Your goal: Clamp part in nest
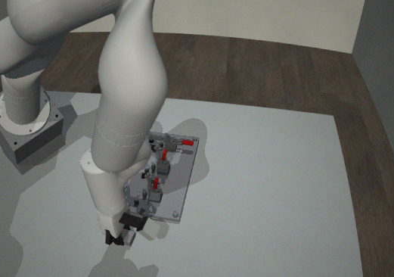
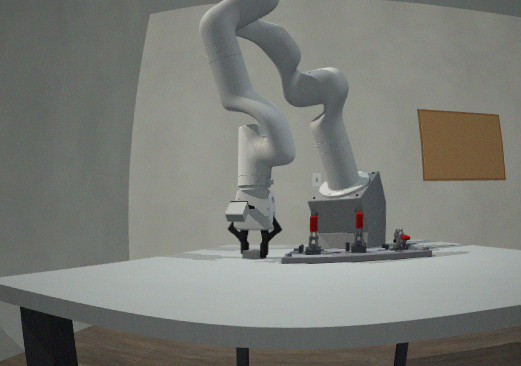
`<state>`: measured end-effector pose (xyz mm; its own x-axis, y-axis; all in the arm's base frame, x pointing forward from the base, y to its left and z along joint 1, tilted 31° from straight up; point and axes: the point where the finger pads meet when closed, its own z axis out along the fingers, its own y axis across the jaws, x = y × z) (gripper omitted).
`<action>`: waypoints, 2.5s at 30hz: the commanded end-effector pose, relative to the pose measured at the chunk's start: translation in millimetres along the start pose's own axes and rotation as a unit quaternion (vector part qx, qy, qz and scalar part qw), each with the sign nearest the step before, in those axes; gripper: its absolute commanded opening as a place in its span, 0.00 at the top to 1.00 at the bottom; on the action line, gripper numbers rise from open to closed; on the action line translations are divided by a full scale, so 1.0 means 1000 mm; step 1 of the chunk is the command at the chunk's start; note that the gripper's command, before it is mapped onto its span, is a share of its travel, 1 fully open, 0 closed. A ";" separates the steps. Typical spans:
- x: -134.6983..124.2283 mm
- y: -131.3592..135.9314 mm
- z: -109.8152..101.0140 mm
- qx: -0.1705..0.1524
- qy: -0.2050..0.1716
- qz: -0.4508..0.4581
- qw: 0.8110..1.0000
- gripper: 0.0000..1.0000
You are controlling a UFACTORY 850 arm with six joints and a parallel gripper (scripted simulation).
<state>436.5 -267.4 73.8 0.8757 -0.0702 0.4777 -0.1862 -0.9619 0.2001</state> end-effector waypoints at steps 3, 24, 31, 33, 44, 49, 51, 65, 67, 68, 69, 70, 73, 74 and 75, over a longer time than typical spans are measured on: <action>0.000 0.000 0.000 0.000 0.000 0.000 1.000 1.00; 0.000 0.000 0.000 0.000 0.000 0.000 1.000 1.00; 0.000 0.000 -0.003 0.000 0.000 0.000 1.000 1.00; 0.000 0.000 -0.003 0.000 0.000 0.000 1.000 1.00; 0.000 0.000 -0.027 0.000 0.000 0.000 1.000 1.00; 0.000 0.000 -0.042 0.000 0.000 0.000 1.000 1.00; 0.000 0.000 -0.046 0.000 0.000 0.000 1.000 1.00; 0.000 0.000 -0.100 0.000 0.000 0.000 1.000 1.00; 0.000 0.000 -0.100 0.000 0.000 0.000 1.000 1.00; 0.000 0.000 -0.102 0.000 0.000 0.000 1.000 1.00; 0.000 0.000 -0.105 0.000 0.000 0.000 1.000 1.00; 0.000 0.000 -0.107 0.000 0.000 0.000 1.000 1.00; 0.000 0.000 -0.113 0.000 0.000 0.000 1.000 1.00; 0.000 0.000 -0.115 0.000 0.000 0.000 1.000 1.00; 0.000 0.000 -0.116 0.000 0.000 0.000 1.000 1.00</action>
<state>387.1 -238.1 168.3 0.8758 -0.0701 0.4775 -0.1862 -0.9619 0.2002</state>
